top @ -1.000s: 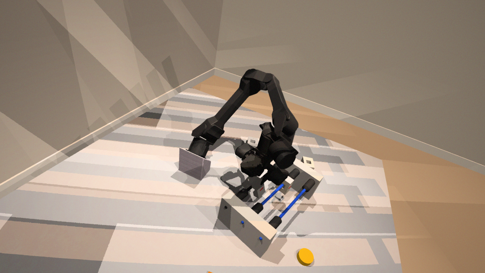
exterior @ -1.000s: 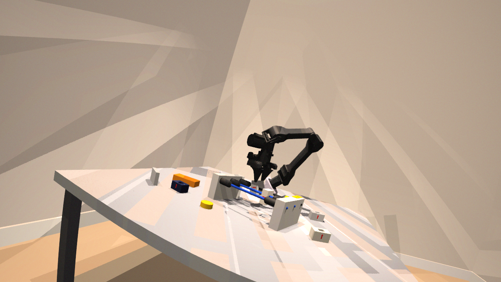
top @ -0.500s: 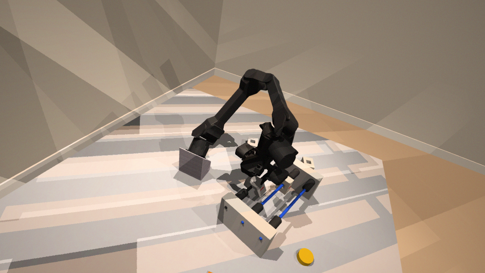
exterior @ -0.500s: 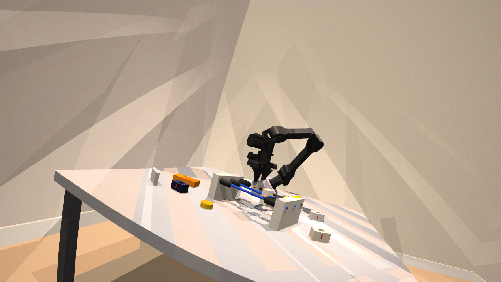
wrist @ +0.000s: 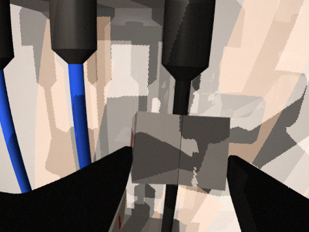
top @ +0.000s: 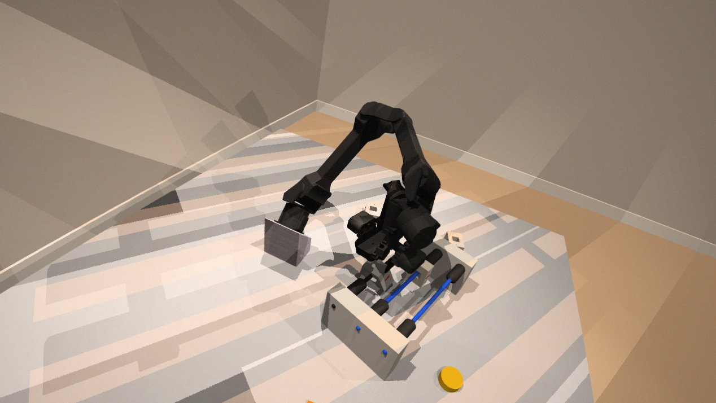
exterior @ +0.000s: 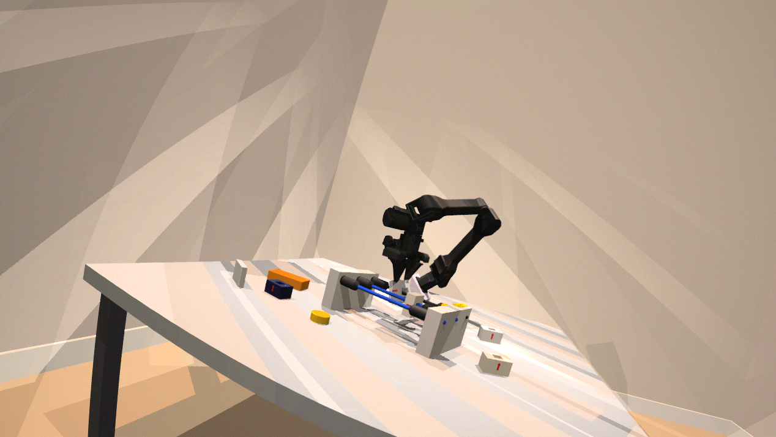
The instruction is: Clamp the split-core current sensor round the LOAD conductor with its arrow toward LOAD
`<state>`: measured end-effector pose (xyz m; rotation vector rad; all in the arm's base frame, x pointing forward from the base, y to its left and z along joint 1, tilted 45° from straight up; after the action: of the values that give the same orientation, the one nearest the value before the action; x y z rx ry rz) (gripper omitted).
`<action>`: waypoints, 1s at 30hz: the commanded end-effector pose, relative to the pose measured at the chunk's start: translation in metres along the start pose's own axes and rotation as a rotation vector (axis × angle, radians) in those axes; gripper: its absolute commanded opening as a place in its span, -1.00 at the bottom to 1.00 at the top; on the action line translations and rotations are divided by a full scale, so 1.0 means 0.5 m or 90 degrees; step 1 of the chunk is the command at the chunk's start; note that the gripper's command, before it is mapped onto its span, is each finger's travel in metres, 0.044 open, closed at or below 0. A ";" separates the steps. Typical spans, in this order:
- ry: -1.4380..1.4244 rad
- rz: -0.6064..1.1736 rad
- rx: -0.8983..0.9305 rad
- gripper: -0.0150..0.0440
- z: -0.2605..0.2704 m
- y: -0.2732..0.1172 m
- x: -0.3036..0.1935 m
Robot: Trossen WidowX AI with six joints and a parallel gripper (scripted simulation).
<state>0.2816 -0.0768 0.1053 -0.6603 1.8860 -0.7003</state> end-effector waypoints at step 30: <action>0.000 -0.001 0.000 1.00 0.000 0.004 0.001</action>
<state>0.2816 -0.0771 0.1053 -0.6593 1.8861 -0.7008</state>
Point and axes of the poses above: the point midway between the two fingers, 35 mm back from their tips, its own y axis out along the fingers, its own z axis across the jaws, x = y × z, the point moved 10 cm from there along -y, back along the fingers, and after that the axes turned 13 degrees about y, right-handed, at the moved point
